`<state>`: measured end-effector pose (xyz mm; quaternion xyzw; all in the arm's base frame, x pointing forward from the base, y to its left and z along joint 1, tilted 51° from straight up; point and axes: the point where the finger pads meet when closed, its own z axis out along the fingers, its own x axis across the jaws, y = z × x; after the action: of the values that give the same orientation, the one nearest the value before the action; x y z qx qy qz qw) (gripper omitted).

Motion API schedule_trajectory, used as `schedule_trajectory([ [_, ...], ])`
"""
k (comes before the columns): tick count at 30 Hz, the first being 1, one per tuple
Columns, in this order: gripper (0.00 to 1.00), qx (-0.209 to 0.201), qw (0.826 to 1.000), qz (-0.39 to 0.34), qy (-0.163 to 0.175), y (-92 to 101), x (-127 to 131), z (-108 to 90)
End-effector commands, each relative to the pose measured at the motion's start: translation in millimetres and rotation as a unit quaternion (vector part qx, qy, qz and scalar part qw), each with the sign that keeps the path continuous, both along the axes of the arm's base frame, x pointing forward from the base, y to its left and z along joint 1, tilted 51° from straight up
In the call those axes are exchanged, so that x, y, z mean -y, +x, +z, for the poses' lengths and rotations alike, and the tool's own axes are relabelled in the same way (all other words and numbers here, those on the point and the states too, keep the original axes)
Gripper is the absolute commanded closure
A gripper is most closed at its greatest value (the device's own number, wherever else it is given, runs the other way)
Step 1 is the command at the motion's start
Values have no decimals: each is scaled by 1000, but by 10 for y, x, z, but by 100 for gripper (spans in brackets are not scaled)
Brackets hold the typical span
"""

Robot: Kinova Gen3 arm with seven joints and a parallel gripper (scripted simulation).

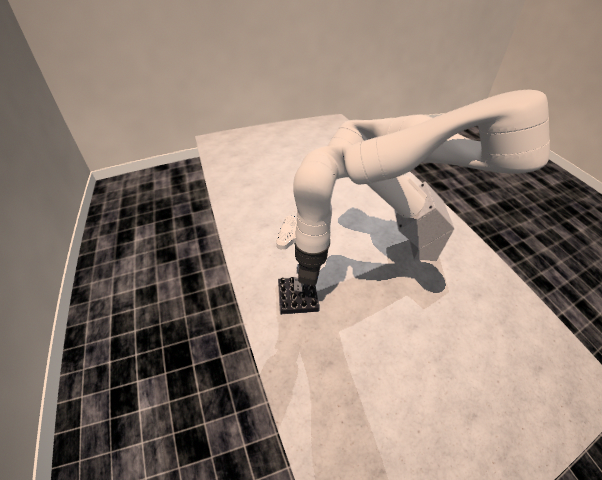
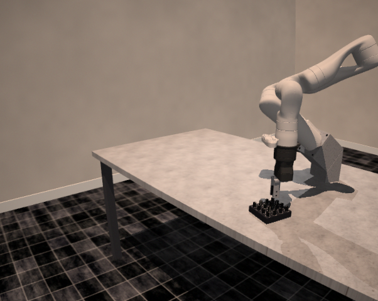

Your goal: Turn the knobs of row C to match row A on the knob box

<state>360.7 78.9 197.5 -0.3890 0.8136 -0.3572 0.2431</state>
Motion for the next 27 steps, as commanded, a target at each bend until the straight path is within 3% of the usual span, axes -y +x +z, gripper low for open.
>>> schedule_trajectory([
  [1,54,19,999,-37,32,-7,4,14],
  [12,54,94,970,-155,159,-50,-6,32],
  [14,54,94,970,-155,159,-50,-6,32],
  [27,54,165,908,-267,277,-107,-43,25],
])
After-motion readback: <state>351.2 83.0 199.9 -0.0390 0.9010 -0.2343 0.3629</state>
